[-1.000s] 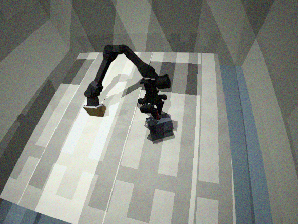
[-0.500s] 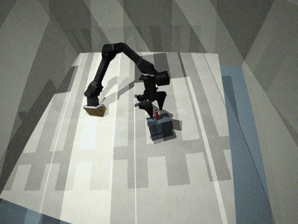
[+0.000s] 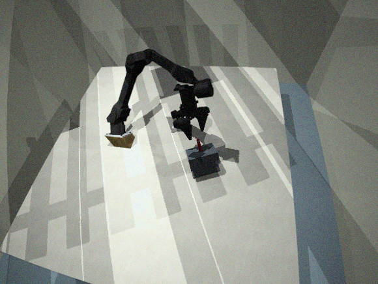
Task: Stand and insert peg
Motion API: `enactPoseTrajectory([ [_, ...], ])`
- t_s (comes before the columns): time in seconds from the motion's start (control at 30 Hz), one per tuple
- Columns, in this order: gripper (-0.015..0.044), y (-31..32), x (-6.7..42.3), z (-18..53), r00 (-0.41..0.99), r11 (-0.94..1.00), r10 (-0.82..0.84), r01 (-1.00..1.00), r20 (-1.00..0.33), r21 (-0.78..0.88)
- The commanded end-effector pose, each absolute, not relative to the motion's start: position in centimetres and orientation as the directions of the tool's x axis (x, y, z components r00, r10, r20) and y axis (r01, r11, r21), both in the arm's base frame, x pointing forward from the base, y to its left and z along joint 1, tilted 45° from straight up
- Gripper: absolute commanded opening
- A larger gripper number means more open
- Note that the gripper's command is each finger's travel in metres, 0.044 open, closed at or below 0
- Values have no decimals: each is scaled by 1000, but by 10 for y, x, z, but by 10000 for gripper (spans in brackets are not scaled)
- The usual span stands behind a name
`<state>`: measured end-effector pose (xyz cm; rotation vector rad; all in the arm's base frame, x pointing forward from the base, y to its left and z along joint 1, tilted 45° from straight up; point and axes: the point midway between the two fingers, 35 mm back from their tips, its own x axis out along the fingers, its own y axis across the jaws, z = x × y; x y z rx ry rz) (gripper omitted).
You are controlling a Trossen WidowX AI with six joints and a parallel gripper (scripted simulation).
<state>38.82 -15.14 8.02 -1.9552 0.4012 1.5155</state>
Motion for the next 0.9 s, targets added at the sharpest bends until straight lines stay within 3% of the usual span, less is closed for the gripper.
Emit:
enactPoseTrajectory([
  [0.0, 440, -154, 386, 94, 304, -761, 130, -580, -944, -292],
  [0.87, 440, -157, 373, 120, 301, -760, 130, -582, -945, -290],
])
